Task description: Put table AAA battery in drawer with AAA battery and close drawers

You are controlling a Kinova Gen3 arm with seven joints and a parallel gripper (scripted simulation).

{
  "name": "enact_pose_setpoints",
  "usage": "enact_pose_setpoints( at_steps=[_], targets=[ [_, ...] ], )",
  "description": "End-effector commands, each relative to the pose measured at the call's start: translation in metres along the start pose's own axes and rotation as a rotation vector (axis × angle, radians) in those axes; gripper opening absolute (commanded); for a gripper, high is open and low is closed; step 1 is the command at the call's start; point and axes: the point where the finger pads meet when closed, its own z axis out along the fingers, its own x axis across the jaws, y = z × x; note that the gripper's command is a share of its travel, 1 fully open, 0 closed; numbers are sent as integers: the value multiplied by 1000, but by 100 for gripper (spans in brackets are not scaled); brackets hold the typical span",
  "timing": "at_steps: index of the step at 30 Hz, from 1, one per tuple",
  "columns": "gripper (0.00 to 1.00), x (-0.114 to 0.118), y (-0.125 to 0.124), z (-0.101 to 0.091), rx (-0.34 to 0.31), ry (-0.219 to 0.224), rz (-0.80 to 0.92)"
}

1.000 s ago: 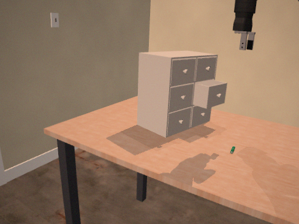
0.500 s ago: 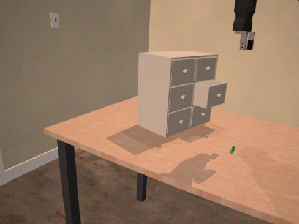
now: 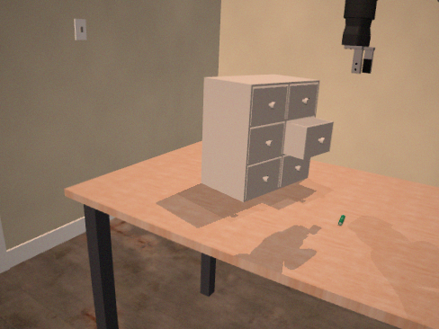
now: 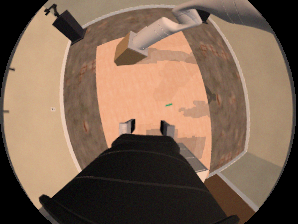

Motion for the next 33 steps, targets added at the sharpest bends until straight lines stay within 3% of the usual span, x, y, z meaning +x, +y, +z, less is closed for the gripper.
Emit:
enact_pose_setpoints(
  at_steps=[1, 16, 27, 29, 33],
  targets=[
    [100, 0, 0, -1, -2, -1, 0],
    [100, 6, -3, 15, -2, -1, 68],
    [100, 25, -14, 62, -2, -1, 273],
    [100, 25, -14, 62, -2, -1, 273],
    [100, 34, -19, 86, -2, -1, 378]
  ],
)
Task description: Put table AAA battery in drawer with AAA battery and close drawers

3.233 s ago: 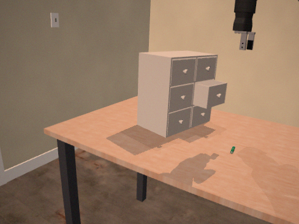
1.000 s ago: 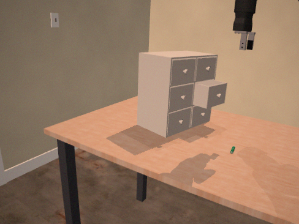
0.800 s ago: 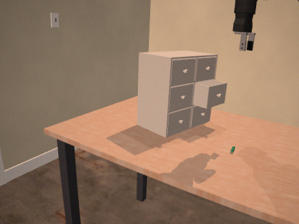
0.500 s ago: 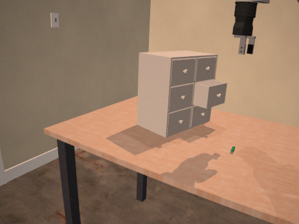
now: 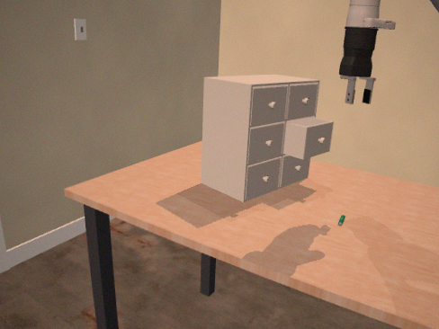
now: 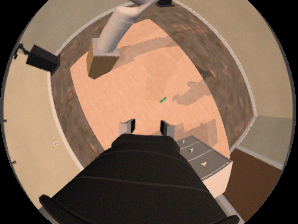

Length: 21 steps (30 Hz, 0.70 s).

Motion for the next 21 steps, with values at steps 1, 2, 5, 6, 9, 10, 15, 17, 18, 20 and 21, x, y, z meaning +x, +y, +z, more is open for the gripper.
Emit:
enact_pose_setpoints(
  at_steps=[1, 2, 5, 6, 9, 10, 15, 17, 18, 20, 21],
  targets=[
    [100, 9, -11, 19, 13, -1, 52],
    [100, 11, -13, 26, 13, -1, 81],
    [100, 17, -20, 46, 13, -2, 171],
    [100, 19, -23, 53, 13, -2, 201],
    [100, 26, -31, 75, 13, -2, 295],
    [100, 28, -33, 82, 13, -3, 326],
    [100, 34, -41, 103, 13, -3, 421],
    [100, 38, -46, 118, 13, -4, 483],
    [100, 40, -49, 125, 13, -4, 513],
    [100, 44, -54, 138, 13, -4, 573],
    [100, 46, -56, 145, 13, -4, 602]
  ],
)
